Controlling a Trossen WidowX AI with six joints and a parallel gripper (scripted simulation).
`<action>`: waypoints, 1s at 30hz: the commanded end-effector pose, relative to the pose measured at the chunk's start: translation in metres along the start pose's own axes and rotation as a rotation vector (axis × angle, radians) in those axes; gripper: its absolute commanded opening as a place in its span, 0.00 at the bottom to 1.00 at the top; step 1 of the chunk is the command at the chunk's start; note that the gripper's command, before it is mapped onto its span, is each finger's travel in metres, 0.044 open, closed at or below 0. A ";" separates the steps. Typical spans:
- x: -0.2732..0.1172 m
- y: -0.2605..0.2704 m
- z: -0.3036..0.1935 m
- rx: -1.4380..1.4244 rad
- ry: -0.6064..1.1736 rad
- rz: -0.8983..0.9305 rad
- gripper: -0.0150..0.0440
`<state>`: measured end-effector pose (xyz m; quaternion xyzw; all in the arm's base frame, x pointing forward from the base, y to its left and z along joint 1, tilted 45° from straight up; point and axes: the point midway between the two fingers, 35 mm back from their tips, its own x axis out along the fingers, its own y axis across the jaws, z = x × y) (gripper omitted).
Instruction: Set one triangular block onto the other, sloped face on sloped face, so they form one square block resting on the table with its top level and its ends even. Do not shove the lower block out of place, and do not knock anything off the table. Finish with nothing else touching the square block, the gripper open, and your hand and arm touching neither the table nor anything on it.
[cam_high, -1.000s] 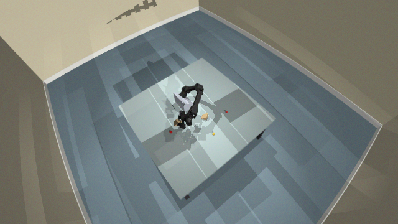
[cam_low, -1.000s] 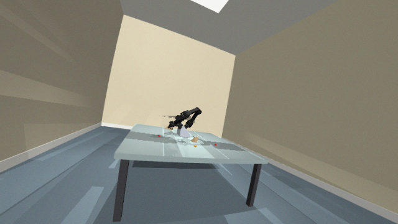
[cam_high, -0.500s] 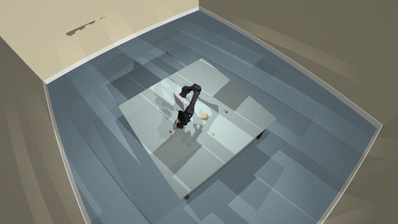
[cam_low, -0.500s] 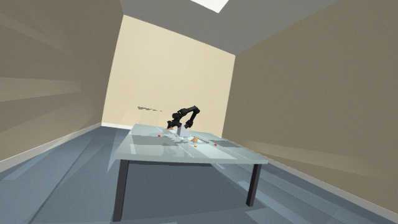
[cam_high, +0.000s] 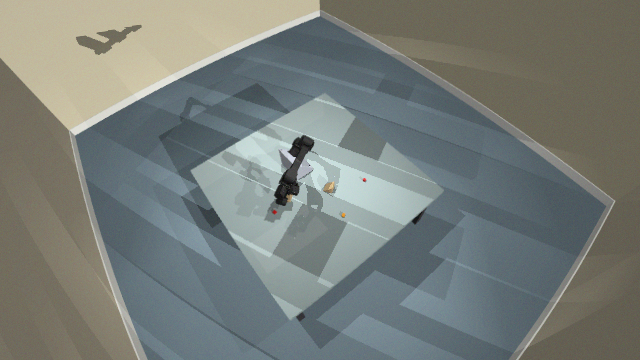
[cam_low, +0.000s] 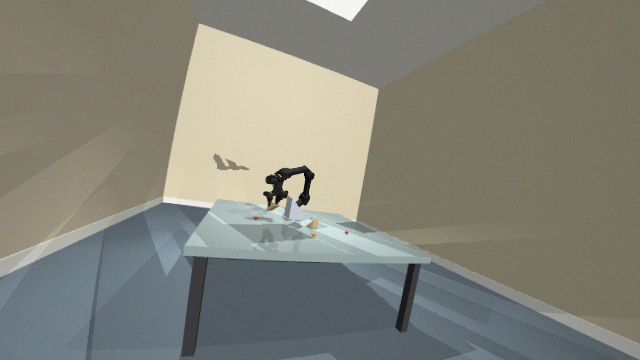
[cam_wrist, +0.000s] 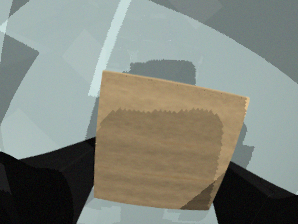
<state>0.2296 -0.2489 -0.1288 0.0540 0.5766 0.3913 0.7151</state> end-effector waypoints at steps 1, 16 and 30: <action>-0.007 -0.003 -0.003 0.067 -0.125 0.008 0.25; -0.025 0.015 0.023 0.071 -0.129 0.007 0.25; -0.052 0.058 0.070 0.073 -0.129 0.007 0.25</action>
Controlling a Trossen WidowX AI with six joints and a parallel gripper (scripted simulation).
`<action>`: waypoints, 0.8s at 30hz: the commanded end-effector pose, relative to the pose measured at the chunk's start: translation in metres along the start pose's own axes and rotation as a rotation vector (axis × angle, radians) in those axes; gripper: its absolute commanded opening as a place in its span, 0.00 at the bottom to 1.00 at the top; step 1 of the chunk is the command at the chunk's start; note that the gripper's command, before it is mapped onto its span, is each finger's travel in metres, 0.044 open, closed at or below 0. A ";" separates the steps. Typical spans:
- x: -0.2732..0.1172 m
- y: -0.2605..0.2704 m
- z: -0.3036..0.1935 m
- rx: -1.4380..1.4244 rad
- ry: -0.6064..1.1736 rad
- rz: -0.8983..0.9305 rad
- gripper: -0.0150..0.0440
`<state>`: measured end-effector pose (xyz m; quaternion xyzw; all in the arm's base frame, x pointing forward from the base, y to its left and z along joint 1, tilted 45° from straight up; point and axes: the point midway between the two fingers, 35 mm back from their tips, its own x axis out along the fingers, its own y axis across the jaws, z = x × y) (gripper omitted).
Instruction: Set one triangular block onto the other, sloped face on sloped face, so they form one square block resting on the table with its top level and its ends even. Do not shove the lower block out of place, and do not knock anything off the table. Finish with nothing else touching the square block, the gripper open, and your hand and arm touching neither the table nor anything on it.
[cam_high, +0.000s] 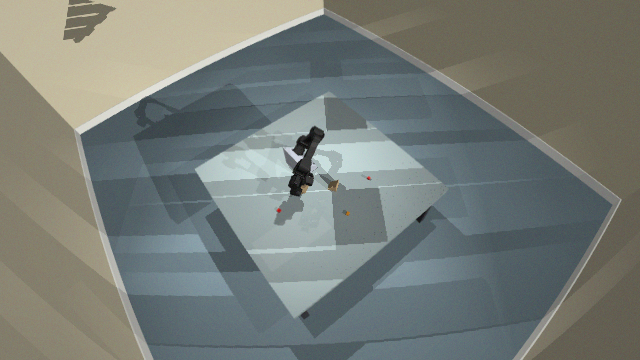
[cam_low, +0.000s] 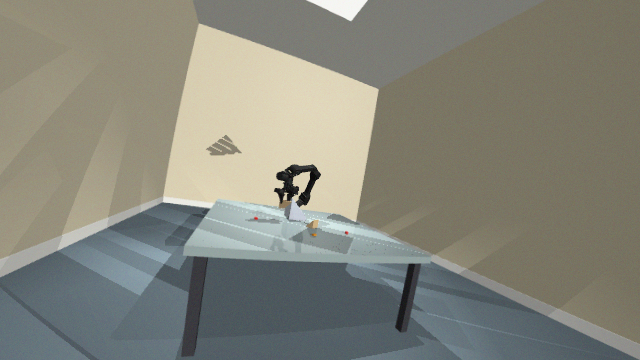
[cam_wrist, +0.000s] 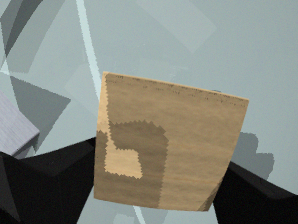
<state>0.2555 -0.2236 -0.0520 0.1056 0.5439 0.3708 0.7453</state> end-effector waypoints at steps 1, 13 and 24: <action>-0.008 0.017 0.016 0.004 -0.005 -0.003 0.25; -0.020 0.063 0.048 0.004 -0.007 0.000 0.25; -0.026 0.110 0.073 0.004 -0.009 0.007 0.25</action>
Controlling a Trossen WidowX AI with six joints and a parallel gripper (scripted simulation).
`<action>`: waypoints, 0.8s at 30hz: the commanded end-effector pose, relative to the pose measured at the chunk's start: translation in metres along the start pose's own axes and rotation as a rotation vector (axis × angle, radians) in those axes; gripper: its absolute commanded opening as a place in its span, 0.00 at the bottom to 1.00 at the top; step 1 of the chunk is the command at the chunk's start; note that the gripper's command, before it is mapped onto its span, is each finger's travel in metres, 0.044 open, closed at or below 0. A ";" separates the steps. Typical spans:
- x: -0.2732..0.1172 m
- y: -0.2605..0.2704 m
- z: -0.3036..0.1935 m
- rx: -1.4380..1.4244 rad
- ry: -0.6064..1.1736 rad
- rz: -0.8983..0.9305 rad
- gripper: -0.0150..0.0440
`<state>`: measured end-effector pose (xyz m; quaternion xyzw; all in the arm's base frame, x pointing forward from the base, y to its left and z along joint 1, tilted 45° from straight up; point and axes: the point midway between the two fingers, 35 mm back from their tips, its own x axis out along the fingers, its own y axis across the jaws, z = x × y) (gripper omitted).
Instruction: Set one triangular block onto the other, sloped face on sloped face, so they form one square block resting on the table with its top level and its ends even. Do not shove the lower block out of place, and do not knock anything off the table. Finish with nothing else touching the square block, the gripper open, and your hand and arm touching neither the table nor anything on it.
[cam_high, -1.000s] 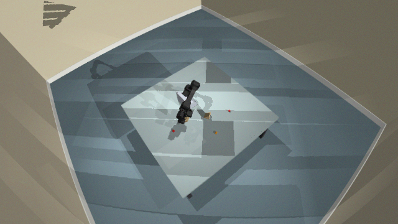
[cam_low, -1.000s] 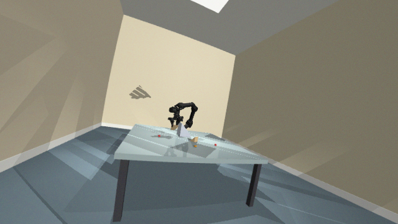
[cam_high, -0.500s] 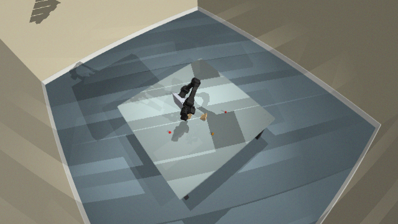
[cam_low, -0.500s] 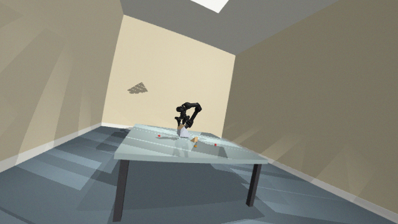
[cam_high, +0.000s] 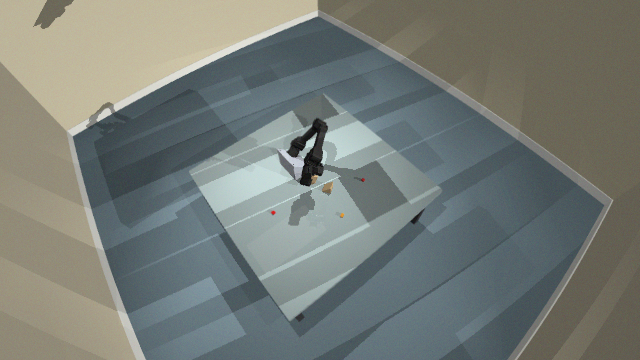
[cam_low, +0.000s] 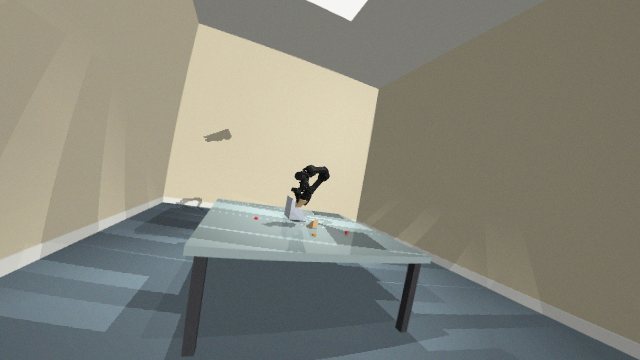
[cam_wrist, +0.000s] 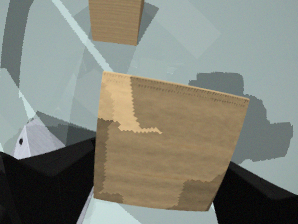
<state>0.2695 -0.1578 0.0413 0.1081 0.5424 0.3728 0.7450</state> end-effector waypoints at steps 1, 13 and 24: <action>-0.003 0.021 0.010 0.004 -0.006 0.001 0.25; -0.004 0.055 0.022 0.003 -0.008 0.007 0.25; 0.041 0.054 0.043 0.003 -0.008 0.003 0.25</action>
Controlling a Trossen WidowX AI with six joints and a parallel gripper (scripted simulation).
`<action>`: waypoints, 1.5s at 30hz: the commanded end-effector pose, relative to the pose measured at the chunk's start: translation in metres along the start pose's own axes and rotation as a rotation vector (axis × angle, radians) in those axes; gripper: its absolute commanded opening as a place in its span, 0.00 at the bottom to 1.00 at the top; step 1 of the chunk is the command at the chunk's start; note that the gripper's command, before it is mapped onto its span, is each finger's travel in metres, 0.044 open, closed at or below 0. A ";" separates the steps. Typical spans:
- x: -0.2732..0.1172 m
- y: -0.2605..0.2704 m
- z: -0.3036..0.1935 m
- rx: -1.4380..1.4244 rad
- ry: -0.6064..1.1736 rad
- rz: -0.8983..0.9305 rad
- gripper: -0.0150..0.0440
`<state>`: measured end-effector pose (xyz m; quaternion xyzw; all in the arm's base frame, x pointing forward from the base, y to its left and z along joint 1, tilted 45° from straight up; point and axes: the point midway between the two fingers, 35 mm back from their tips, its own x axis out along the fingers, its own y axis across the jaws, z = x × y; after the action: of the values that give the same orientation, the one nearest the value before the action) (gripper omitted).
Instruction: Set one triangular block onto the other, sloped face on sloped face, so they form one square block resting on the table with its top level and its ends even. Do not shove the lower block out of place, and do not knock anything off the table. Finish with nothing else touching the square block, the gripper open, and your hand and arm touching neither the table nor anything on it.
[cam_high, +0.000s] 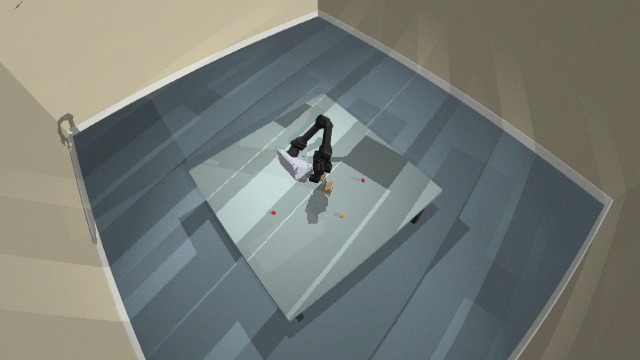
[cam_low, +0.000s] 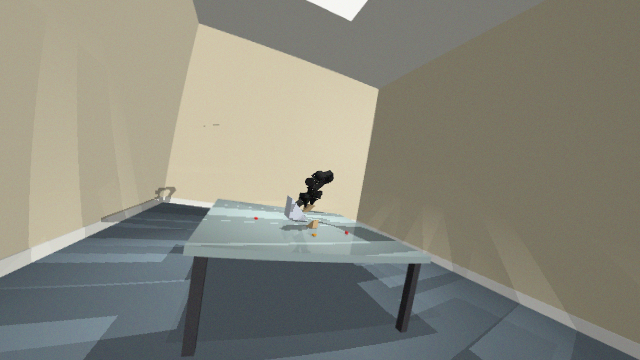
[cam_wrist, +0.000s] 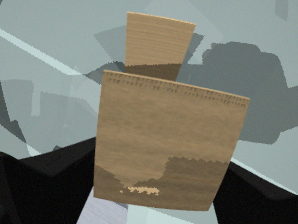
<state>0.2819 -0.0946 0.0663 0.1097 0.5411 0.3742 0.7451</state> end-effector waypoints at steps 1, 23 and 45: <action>0.019 0.001 0.009 0.003 -0.006 0.000 0.25; 0.070 0.009 0.032 0.001 -0.011 0.006 0.25; 0.079 0.009 0.036 -0.006 -0.014 0.010 0.25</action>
<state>0.3192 -0.0273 0.0294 0.1103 0.5355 0.3796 0.7463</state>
